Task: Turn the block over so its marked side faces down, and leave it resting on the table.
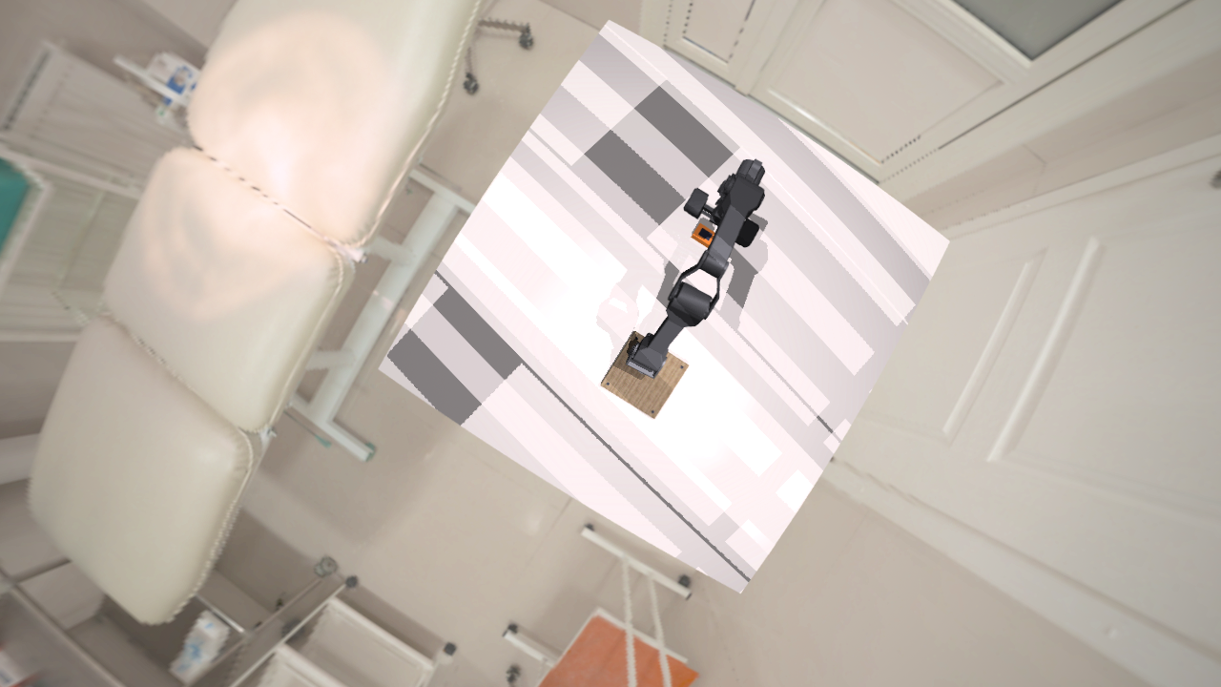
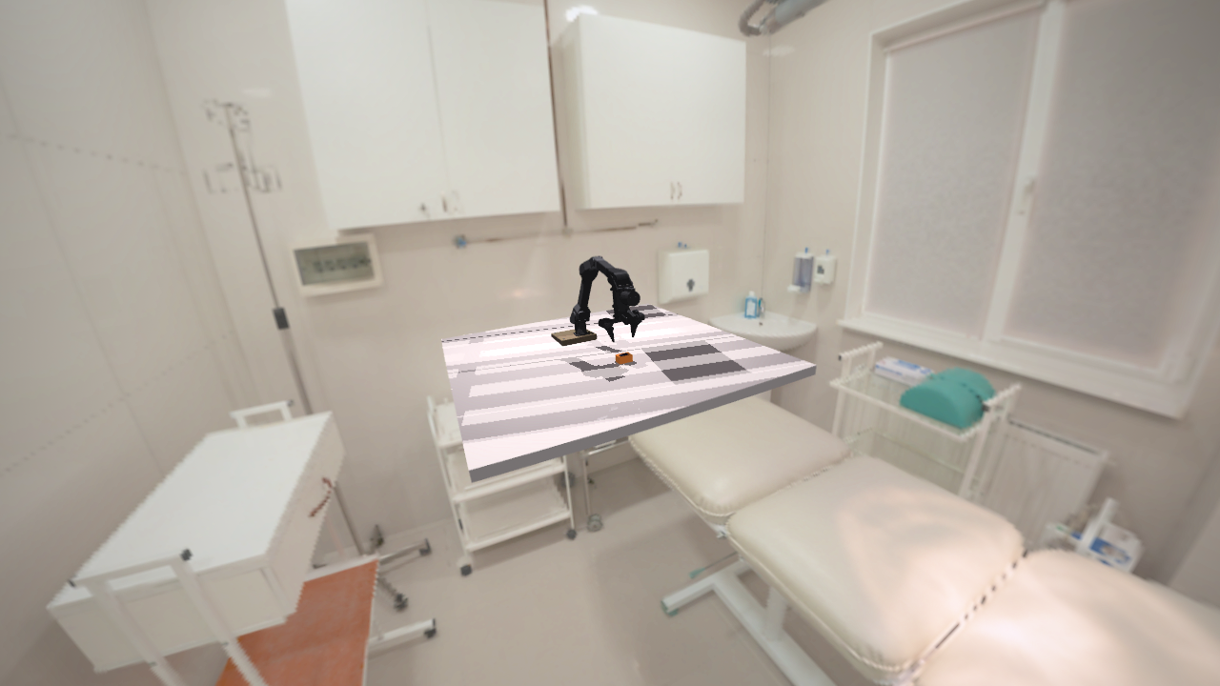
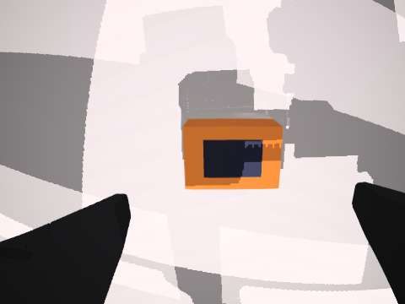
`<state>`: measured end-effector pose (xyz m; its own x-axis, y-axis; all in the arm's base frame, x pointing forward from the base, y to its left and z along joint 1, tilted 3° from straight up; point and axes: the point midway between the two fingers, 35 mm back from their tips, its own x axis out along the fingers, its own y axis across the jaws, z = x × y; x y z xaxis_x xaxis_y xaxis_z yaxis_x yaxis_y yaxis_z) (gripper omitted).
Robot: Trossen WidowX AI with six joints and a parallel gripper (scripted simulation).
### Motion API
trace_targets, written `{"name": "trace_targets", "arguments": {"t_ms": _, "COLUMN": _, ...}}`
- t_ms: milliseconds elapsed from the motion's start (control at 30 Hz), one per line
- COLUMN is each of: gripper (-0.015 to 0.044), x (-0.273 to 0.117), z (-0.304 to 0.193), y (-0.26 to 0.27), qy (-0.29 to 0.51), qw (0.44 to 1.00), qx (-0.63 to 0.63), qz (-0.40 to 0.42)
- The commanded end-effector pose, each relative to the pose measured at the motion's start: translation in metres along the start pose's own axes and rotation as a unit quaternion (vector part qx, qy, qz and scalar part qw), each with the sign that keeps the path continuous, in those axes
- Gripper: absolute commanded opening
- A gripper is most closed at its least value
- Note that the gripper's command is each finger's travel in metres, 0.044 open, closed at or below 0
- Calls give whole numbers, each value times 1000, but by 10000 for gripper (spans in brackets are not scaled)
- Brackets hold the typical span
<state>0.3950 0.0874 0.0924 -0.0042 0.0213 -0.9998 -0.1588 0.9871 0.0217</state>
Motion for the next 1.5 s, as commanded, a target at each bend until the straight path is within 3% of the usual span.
{"name": "trace_targets", "arguments": {"t_ms": 0, "gripper": 440, "x": 1, "z": -5, "y": 0, "qy": 14, "qw": 1000, "qx": 15, "qz": -10}}
{"name": "trace_targets", "arguments": {"t_ms": 100, "gripper": 440, "x": 3, "z": -5, "y": 0, "qy": 14, "qw": 1000, "qx": 15, "qz": -10}}
{"name": "trace_targets", "arguments": {"t_ms": 233, "gripper": 440, "x": 35, "z": -5, "y": -1, "qy": 14, "qw": 1000, "qx": 15, "qz": -10}}
{"name": "trace_targets", "arguments": {"t_ms": 1367, "gripper": 440, "x": 84, "z": -7, "y": 0, "qy": 14, "qw": 1000, "qx": 15, "qz": -10}}
{"name": "trace_targets", "arguments": {"t_ms": 1467, "gripper": 361, "x": 84, "z": -7, "y": 0, "qy": 14, "qw": 1000, "qx": 15, "qz": -10}}
